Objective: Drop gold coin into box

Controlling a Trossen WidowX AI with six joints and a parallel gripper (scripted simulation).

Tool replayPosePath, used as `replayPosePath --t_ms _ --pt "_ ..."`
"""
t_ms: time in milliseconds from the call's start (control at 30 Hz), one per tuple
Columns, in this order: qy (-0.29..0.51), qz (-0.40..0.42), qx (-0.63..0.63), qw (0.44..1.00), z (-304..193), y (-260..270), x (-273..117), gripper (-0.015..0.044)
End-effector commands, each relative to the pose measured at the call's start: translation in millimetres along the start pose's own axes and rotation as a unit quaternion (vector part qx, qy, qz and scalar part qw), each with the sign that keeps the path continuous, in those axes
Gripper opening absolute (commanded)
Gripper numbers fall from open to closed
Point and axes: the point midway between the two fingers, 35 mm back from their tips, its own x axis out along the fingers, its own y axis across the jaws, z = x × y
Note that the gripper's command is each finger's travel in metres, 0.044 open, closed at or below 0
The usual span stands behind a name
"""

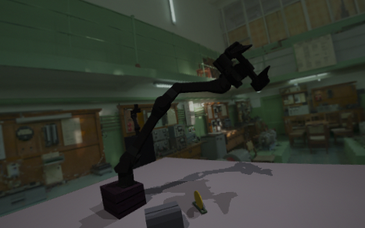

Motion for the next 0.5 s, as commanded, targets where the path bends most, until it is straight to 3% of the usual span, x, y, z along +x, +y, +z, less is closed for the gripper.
replayPosePath --t_ms 0,267,467 --pt "0.003 0.0 -0.006 1.0 0 -1 1 0.0374" --pt "0.116 -0.038 -0.268 0.956 1 -38 20 0.0164" --pt "0.198 -0.103 -0.448 0.866 31 -82 25 0.0161"
